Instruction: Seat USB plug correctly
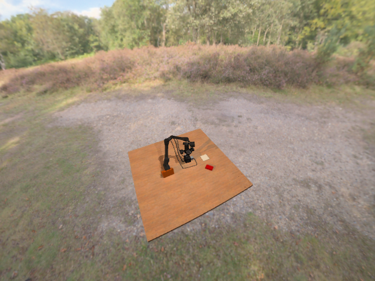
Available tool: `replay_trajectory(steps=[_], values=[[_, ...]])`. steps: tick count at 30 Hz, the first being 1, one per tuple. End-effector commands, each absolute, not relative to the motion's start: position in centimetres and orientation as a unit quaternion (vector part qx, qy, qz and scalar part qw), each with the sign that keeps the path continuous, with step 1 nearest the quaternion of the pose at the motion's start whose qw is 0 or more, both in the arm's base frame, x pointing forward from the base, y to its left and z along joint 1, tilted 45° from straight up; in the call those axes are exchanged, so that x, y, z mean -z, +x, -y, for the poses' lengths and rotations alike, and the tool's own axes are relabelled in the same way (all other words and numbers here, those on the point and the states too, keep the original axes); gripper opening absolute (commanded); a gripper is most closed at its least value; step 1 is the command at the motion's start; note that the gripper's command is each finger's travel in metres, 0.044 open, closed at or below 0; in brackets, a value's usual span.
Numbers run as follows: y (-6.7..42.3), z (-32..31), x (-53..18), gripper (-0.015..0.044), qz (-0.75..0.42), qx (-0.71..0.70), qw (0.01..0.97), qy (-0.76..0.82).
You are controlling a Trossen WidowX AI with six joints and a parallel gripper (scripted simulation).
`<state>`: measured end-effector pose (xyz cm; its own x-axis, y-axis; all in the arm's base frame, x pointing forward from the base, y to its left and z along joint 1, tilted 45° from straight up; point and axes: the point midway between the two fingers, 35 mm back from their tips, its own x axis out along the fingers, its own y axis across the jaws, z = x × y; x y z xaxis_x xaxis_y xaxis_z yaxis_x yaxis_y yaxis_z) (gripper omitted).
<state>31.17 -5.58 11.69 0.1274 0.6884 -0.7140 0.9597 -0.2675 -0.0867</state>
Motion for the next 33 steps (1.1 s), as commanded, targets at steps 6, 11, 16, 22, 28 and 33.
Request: replay_trajectory(steps=[6,11,16,22,28,33], values=[[31.15,5.44,-11.61,0.0000,-0.570,0.333,0.201,0.724],[31.16,5.40,-11.57,0.0000,-0.570,0.333,0.201,0.724],[31.17,5.36,-11.53,0.0000,-0.570,0.333,0.201,0.724],[31.18,5.31,-11.48,0.0000,-0.570,0.333,0.201,0.724],[31.19,5.26,-11.43,0.0000,-0.570,0.333,0.201,0.724],[31.20,5.22,-11.39,0.0000,-0.570,0.333,0.201,0.724]])
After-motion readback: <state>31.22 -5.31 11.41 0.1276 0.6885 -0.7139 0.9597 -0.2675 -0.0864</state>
